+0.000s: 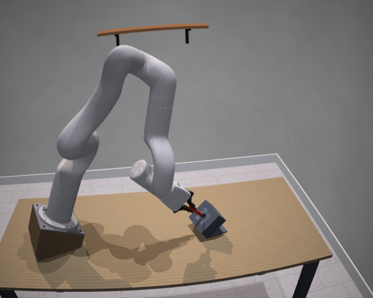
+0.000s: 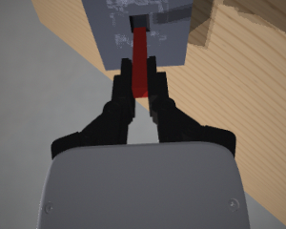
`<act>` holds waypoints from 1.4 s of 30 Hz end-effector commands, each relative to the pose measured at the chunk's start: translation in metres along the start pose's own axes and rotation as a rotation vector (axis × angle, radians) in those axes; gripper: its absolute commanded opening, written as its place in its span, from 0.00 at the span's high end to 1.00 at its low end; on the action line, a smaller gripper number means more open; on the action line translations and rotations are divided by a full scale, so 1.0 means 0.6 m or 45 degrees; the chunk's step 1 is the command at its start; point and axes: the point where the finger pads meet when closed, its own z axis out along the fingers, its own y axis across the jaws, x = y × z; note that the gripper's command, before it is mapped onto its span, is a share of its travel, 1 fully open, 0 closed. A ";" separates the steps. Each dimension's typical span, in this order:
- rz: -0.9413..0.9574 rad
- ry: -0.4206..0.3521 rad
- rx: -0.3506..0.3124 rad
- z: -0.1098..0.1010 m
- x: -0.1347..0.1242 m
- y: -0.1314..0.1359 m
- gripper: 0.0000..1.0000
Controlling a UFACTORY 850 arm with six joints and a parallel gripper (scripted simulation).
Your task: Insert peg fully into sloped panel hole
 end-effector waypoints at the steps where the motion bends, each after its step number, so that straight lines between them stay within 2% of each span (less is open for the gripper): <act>1: -0.001 0.000 0.002 0.007 0.000 -0.001 1.00; 42: -0.001 0.000 0.002 0.044 0.001 -0.002 1.00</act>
